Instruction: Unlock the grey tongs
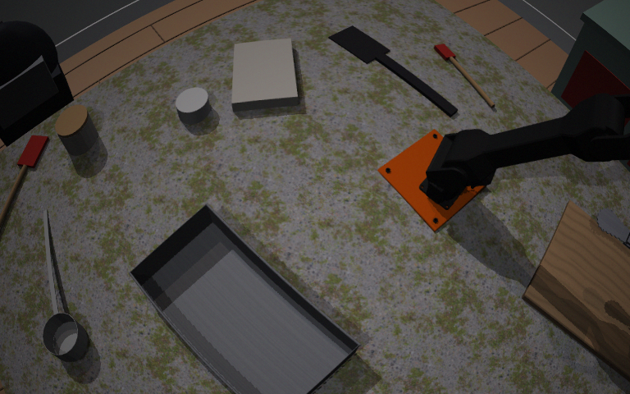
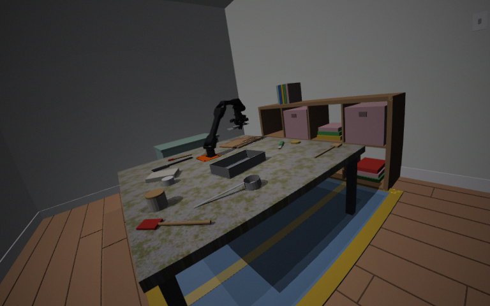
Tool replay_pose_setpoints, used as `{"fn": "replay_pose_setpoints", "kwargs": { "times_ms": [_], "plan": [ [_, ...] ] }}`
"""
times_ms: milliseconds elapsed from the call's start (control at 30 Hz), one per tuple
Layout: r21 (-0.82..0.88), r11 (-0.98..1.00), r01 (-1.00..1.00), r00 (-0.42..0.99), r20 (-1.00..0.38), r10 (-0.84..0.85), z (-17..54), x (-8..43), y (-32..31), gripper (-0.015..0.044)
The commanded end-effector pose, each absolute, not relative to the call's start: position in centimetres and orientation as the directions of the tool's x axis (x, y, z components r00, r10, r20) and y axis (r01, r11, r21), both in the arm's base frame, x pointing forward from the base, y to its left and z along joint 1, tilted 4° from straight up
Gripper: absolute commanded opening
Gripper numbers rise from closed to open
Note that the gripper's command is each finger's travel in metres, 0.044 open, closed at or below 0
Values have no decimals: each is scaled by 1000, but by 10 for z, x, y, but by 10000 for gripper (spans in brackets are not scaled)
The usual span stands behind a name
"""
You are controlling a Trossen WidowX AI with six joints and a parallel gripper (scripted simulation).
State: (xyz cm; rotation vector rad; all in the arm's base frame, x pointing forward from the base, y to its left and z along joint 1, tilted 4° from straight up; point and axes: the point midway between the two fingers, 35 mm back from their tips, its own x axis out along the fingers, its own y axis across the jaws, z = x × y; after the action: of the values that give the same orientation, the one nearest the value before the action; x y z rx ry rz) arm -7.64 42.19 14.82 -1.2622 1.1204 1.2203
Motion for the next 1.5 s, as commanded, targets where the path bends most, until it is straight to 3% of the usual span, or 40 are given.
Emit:
{"fn": "replay_pose_setpoints", "kwargs": {
  "times_ms": [0,700,1467],
  "plan": [
    [-59,-60,-996,55,-996,73,153,-77,424,-150],
    [-67,-81,-994,31,-924,380,167,-84,438,-150],
    [-74,-82,-994,0,-743,669,188,-86,434,-150]
  ]
}}
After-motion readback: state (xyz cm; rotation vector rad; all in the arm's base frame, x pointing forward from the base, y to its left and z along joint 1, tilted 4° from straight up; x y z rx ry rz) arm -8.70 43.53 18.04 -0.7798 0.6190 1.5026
